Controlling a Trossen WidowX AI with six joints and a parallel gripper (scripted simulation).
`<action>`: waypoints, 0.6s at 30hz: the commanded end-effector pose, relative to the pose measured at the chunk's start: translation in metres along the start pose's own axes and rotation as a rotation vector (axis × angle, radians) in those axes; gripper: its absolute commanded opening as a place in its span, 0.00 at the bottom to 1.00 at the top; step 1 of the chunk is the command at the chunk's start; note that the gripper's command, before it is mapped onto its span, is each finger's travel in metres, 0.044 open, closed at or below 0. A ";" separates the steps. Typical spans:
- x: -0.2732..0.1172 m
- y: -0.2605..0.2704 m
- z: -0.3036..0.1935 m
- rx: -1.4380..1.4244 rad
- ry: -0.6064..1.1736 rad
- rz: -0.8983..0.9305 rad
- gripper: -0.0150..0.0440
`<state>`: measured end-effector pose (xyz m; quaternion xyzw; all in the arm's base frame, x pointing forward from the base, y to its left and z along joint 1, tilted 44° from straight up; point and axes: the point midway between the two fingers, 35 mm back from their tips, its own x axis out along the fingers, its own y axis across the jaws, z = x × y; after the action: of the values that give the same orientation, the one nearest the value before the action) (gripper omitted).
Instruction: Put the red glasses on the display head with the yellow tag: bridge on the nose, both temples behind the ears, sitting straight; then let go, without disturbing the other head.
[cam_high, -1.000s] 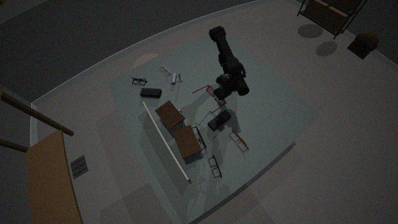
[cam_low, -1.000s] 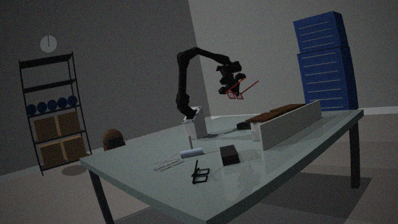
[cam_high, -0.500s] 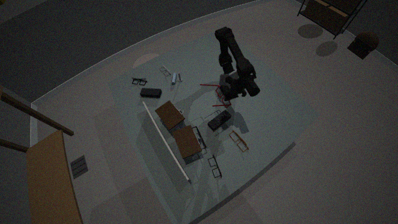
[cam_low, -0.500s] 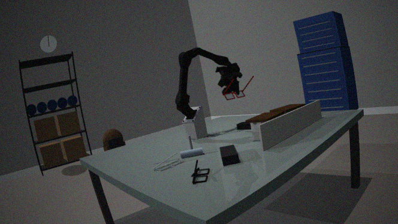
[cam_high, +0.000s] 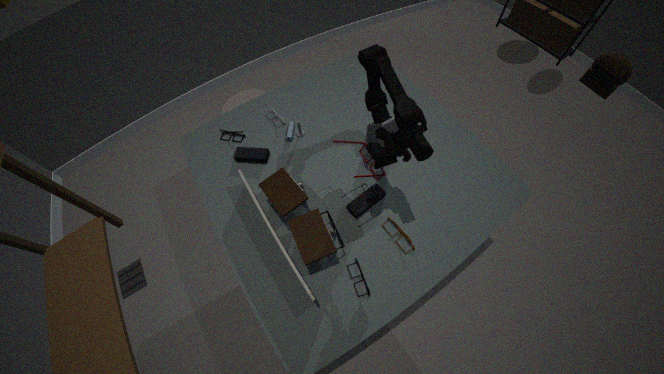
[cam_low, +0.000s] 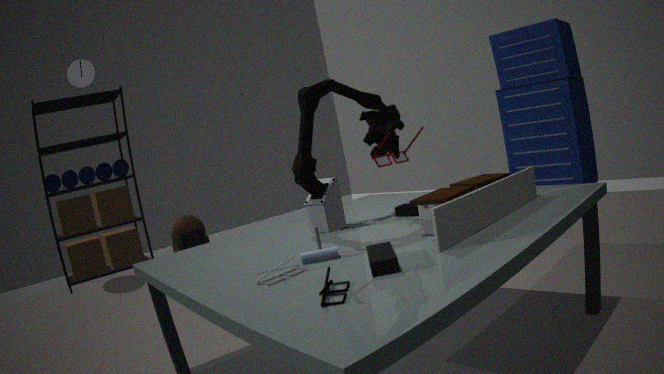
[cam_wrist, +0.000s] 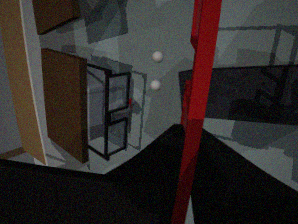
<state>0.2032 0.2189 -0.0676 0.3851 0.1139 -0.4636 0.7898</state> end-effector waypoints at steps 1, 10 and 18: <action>0.000 0.000 0.000 -0.005 0.000 0.000 0.25; 0.002 0.001 0.002 -0.009 -0.002 -0.008 0.25; 0.025 0.016 0.024 -0.061 -0.022 -0.114 0.25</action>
<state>0.2183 0.2021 -0.0608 0.3610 0.1305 -0.4916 0.7816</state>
